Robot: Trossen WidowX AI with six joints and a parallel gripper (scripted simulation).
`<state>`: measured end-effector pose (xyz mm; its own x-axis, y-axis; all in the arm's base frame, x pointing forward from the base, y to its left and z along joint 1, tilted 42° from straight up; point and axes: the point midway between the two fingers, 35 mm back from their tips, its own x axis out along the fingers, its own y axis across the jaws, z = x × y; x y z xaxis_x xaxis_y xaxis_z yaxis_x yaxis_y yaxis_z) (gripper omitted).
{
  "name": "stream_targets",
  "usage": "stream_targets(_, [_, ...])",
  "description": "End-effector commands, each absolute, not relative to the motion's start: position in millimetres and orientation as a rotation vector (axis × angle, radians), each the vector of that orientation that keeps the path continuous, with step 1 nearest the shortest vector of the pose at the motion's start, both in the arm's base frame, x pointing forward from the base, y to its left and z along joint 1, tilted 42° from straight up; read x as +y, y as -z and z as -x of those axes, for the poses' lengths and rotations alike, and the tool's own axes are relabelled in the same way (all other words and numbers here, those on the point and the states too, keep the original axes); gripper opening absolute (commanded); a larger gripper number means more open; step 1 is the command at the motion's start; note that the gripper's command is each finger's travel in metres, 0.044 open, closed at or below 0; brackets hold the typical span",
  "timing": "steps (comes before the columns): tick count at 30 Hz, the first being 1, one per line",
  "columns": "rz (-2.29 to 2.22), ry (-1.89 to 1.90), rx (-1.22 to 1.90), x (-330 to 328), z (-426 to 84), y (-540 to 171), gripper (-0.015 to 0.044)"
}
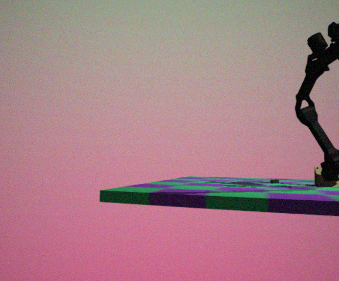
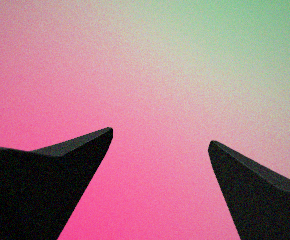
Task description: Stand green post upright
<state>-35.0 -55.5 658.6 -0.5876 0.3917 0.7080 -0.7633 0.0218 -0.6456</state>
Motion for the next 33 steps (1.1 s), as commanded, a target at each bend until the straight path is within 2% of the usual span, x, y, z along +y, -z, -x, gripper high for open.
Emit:
stream_targets(1, [-0.398,-1.699,-1.435,-53.5,35.5,-658.7,0.0374])
stream_targets(6, [-0.216,-1.631,-1.357,0.4,50.0,-654.3,0.0242])
stream_targets(7, [-0.166,-1.62,-1.349,12.1,53.3,-652.1,0.0233])
stream_targets(13, [0.118,-1.551,-1.28,83.0,60.1,-634.2,0.0233])
stream_targets(19, [0.38,-1.483,-1.177,150.7,44.4,-608.9,0.0233])
stream_targets(26, [0.65,-1.405,-1.016,217.4,1.1,-570.7,0.0233])
stream_targets(33, [0.878,-1.336,-0.819,263.3,-62.7,-524.7,0.0233])
